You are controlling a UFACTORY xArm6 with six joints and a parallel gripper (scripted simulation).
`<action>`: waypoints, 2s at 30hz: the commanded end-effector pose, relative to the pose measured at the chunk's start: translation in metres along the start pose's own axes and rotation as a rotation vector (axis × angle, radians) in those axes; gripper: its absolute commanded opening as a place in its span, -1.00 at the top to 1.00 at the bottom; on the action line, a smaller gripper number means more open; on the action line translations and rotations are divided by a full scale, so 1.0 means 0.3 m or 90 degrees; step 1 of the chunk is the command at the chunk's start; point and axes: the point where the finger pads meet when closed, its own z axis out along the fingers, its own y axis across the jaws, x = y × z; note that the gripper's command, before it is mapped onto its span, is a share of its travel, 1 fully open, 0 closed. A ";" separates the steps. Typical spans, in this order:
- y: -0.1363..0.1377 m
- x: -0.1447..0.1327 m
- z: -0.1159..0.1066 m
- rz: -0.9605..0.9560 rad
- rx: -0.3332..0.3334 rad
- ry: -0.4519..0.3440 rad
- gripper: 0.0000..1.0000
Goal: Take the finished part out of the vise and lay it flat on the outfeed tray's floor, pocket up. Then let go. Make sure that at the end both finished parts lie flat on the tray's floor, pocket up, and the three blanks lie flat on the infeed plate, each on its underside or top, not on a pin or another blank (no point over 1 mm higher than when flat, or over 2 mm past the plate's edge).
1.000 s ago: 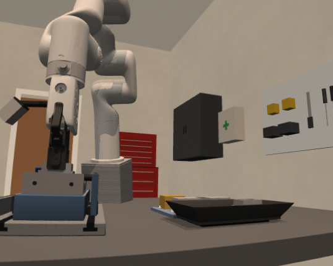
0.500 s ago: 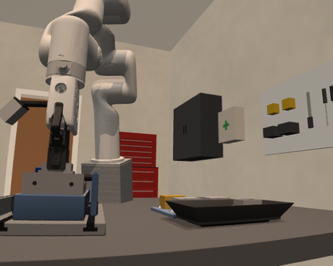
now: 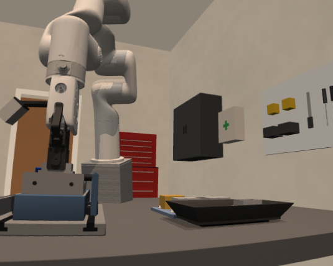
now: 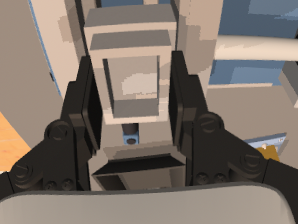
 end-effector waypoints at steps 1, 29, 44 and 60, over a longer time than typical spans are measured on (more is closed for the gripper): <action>-0.005 0.001 -0.005 0.000 0.003 0.000 1.00; -0.005 0.001 -0.083 0.000 0.003 0.000 1.00; -0.005 0.001 -0.149 0.000 0.003 0.000 1.00; -0.016 -0.040 -0.156 -0.003 0.002 0.000 1.00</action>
